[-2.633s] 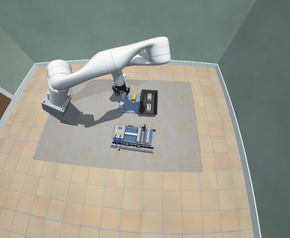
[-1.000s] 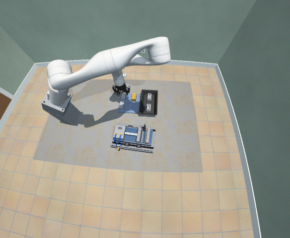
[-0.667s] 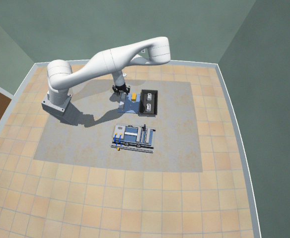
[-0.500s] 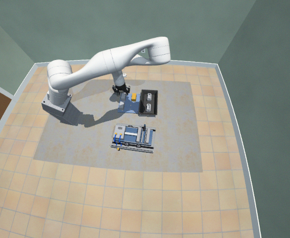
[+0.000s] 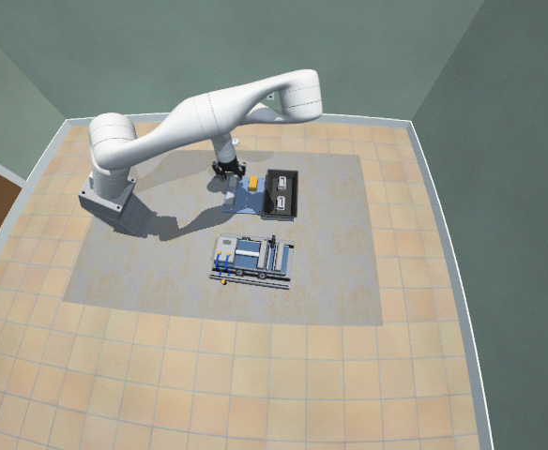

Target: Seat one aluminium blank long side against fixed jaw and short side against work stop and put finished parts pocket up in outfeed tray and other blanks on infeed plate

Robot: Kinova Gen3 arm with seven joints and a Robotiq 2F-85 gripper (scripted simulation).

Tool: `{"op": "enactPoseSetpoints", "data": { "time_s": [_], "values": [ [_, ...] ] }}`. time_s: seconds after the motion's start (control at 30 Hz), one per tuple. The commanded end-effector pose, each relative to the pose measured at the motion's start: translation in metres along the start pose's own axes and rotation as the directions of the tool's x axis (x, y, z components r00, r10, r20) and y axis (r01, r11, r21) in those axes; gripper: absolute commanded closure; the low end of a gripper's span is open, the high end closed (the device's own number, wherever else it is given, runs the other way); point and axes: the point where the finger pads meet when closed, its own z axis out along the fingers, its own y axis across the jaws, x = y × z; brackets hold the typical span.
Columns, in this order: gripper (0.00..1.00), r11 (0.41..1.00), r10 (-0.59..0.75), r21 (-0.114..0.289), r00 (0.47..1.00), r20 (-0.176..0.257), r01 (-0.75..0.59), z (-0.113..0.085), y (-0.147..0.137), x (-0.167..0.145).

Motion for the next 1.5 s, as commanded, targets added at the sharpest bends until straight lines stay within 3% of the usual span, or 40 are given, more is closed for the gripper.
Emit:
{"op": "enactPoseSetpoints", "data": {
  "time_s": [0.0,1.47],
  "values": [
    [0.33,1.000,0.000,-0.001,1.000,-0.001,0.000,0.000,0.000,0.000],
    [0.33,1.000,0.000,-0.001,1.000,-0.001,0.000,0.015,0.000,0.000]
  ]
}}
